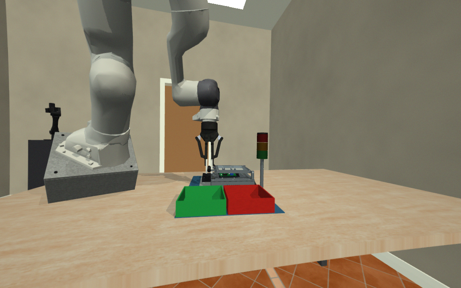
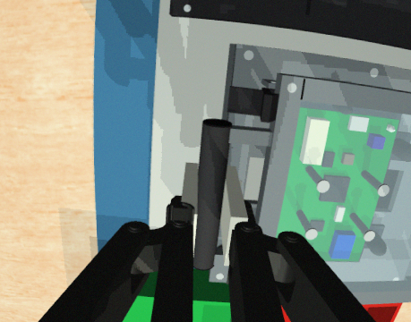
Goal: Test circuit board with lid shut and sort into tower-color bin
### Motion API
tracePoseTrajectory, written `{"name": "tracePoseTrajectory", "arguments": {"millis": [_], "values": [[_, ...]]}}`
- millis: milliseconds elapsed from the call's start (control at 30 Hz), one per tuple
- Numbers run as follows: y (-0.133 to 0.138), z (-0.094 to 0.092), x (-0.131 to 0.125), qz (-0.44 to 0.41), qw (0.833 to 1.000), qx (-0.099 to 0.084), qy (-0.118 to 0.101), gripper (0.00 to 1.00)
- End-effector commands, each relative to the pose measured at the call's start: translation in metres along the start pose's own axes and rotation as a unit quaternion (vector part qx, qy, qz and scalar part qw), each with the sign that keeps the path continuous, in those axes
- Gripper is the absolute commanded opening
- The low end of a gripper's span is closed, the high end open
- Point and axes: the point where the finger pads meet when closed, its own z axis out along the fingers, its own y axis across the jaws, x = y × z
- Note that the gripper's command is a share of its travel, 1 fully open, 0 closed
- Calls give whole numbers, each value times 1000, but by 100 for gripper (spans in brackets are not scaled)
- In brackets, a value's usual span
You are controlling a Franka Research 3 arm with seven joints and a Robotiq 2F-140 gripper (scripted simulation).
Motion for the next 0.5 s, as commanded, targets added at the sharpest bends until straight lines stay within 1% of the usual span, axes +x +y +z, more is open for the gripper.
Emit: {"name": "tracePoseTrajectory", "arguments": {"millis": [0,467], "values": [[0,3,-1,2,1000,2,0,0],[0,6,-1,2,1000,2,0,0]]}}
